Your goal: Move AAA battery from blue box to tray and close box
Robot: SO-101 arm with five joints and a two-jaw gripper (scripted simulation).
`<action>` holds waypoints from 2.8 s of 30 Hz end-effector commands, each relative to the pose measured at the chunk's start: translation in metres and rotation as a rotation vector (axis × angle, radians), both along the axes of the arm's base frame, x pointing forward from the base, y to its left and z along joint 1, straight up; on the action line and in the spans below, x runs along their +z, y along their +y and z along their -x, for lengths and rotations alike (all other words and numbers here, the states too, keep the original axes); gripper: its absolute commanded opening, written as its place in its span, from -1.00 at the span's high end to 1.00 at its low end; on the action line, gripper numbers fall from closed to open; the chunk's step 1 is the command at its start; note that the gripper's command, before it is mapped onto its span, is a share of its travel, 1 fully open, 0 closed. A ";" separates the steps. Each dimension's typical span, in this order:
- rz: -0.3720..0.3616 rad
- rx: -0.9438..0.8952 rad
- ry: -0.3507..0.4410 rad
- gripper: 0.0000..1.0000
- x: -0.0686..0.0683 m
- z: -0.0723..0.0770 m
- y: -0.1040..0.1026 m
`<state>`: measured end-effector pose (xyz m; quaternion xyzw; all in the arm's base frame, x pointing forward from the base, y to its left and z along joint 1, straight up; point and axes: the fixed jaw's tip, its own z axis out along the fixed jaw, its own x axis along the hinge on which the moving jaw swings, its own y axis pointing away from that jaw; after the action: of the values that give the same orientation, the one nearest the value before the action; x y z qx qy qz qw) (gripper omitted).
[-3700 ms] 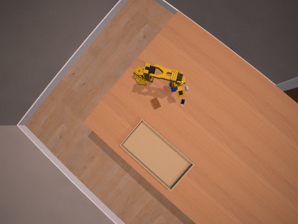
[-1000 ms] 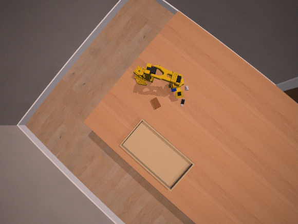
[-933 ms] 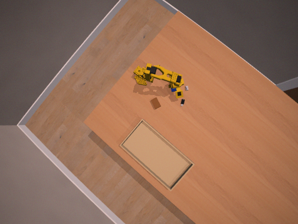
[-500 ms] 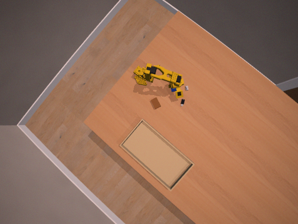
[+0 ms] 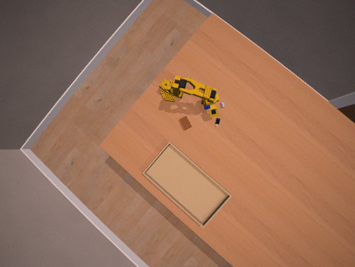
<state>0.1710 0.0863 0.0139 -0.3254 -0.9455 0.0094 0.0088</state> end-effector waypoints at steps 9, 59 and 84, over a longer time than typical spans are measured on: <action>-0.012 0.000 -0.023 0.54 0.004 -0.003 0.004; -0.012 0.000 -0.023 0.57 0.022 -0.004 0.004; -0.012 0.000 -0.023 0.57 0.055 -0.002 0.003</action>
<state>0.1670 0.0844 0.0550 -0.3253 -0.9449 0.0258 0.0253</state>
